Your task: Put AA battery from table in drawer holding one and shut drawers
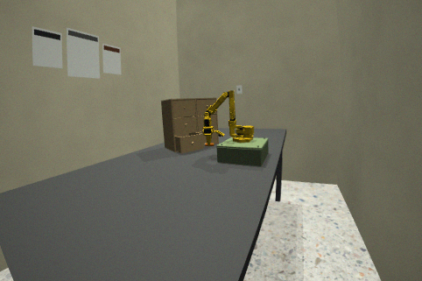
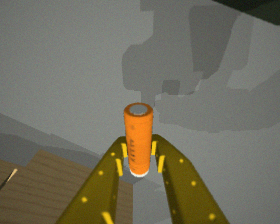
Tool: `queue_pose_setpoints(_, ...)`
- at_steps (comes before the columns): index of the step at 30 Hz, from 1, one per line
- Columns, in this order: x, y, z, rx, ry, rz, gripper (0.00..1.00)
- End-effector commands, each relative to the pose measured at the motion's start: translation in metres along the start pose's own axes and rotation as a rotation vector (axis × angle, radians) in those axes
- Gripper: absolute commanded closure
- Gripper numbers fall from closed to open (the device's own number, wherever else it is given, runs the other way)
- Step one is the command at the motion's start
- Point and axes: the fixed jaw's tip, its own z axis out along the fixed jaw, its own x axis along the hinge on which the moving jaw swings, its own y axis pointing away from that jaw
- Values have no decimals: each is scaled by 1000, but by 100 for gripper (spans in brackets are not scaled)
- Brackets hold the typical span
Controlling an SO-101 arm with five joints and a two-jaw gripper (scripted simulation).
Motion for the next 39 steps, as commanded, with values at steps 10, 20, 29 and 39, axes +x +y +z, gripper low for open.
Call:
queue_pose_setpoints(10,3,47,0,1,2,287,100)
queue_pose_setpoints(20,-1,66,0,1,2,398,100)
queue_pose_setpoints(29,-1,66,-7,-7,45,398,100)
queue_pose_setpoints(39,-1,66,-20,-24,132,398,100)
